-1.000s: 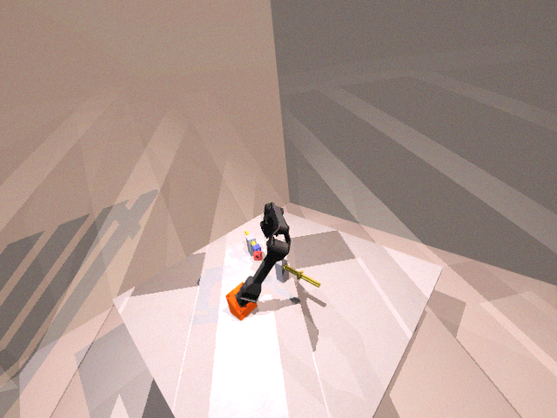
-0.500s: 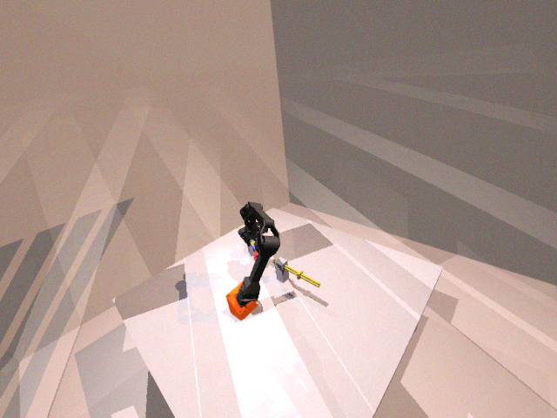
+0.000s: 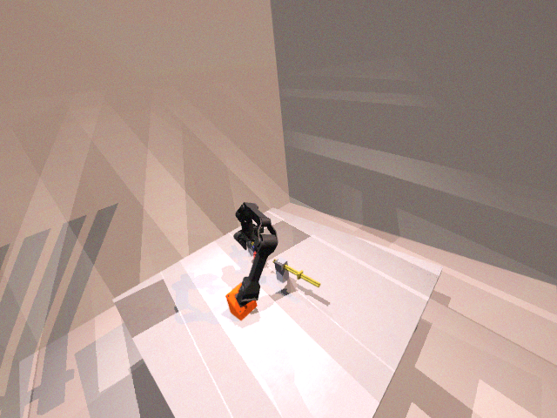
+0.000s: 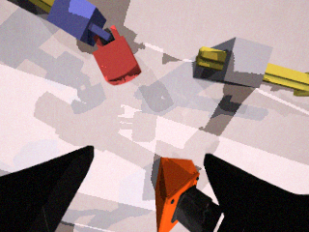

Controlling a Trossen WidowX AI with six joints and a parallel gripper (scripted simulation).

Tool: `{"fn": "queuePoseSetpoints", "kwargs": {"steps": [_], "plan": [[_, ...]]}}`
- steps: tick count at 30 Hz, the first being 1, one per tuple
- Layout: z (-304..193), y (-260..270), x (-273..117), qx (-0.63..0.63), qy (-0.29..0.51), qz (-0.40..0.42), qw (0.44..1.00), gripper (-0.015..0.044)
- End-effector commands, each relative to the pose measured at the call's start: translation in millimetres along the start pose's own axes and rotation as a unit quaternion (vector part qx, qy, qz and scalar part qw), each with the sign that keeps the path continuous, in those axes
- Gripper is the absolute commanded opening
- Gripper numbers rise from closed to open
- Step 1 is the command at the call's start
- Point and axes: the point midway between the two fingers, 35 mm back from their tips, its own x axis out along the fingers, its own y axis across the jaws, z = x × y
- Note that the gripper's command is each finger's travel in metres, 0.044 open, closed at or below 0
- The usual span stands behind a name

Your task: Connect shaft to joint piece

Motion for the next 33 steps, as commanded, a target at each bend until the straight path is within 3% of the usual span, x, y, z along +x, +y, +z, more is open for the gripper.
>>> {"fn": "queuePoseSetpoints", "kwargs": {"steps": [1, 16, 24, 33], "plan": [[0.9, 1.4, 4.2, -0.060, 0.018, -0.010, 0.998, 0.0440], [4.6, 3.3, 17.7, -0.262, 0.080, -0.023, 0.962, 0.0440], [5.1, 3.7, 20.7, -0.264, 0.081, -0.022, 0.961, 0.0440], [8.4, 5.8, 60.1, -0.264, 0.080, -0.022, 0.961, 0.0440]]}}
